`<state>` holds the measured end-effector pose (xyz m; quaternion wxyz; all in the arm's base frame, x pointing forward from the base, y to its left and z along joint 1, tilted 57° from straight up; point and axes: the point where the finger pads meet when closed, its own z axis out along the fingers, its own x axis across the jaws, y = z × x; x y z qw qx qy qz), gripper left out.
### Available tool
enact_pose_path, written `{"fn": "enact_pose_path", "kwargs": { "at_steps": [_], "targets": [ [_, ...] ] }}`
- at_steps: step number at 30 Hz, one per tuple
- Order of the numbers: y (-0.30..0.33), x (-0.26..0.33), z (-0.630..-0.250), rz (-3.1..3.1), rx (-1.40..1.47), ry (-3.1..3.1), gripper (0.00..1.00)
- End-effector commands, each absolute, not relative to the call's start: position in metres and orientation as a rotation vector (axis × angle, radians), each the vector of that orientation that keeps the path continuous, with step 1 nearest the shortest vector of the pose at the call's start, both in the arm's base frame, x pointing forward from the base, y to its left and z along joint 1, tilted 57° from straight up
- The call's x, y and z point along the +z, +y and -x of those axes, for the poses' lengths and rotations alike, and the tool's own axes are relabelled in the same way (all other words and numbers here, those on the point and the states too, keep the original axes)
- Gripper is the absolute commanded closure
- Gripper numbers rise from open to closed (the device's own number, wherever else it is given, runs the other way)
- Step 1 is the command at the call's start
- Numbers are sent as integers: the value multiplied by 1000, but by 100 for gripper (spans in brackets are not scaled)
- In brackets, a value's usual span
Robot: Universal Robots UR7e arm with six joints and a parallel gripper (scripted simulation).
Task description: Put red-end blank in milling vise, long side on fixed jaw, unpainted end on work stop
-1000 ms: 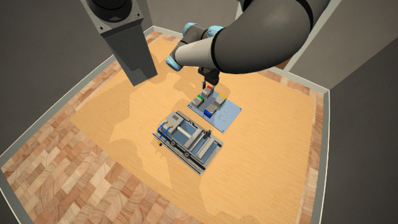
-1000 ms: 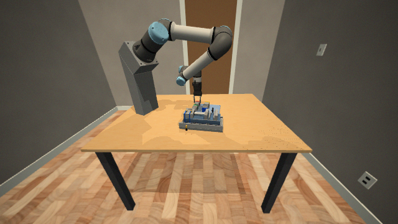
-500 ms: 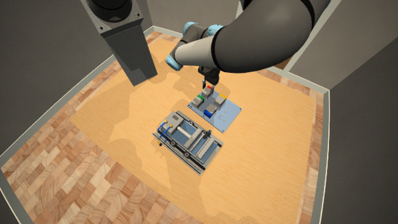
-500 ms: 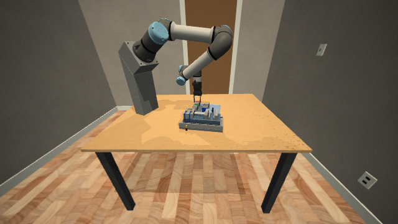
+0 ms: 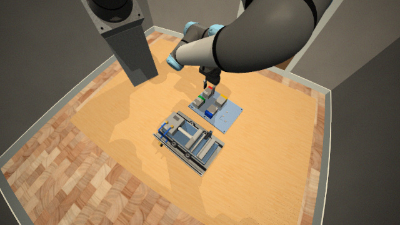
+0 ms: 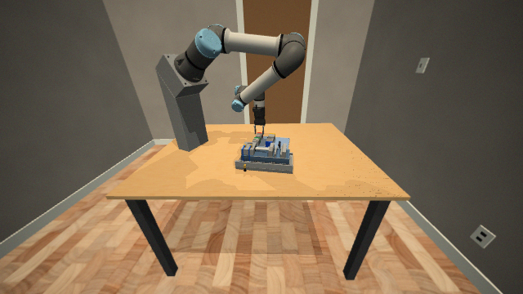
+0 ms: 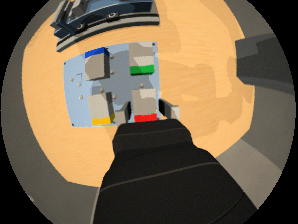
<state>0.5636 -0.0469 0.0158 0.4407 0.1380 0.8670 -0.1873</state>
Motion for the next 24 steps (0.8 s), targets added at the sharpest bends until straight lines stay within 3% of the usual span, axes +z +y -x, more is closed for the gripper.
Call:
{"fn": "enact_pose_path", "kwargs": {
  "at_steps": [1,24],
  "targets": [
    [-46,17,-563,-342,-465,2152,0],
    [-49,14,-567,-342,-465,2152,0]
  ]
}}
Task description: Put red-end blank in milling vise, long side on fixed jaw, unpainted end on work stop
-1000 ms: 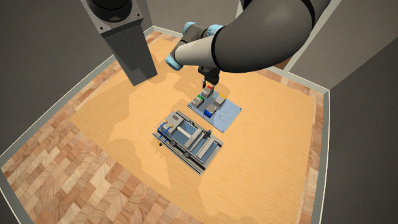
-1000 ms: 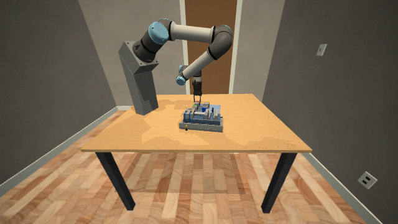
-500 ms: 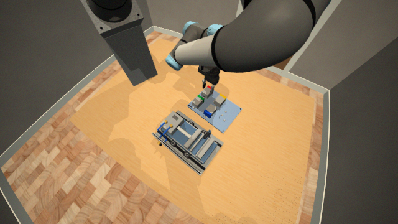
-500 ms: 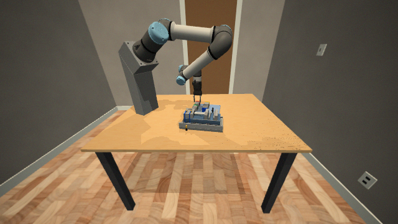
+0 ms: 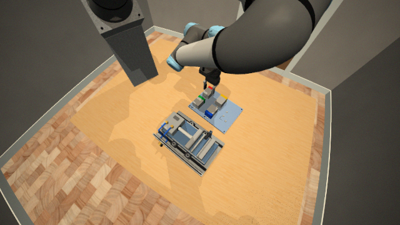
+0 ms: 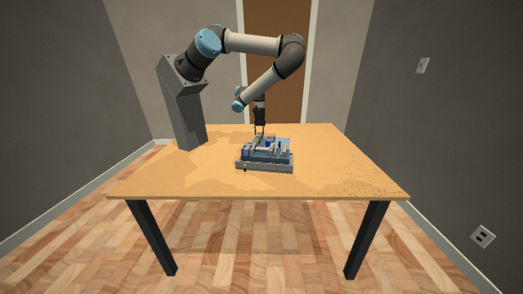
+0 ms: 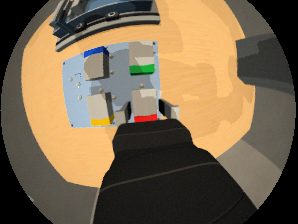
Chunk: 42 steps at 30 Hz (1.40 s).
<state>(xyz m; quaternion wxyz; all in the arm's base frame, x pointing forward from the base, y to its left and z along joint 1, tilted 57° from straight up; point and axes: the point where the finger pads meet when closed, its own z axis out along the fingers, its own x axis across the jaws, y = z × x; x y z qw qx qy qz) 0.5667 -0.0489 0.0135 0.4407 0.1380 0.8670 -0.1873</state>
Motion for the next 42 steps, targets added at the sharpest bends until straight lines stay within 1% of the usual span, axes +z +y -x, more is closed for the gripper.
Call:
{"fn": "enact_pose_path", "kwargs": {
  "at_steps": [1,42],
  "targets": [
    [-49,14,-567,-342,-465,2152,0],
    [-54,7,-576,-342,-465,2152,0]
  ]
}}
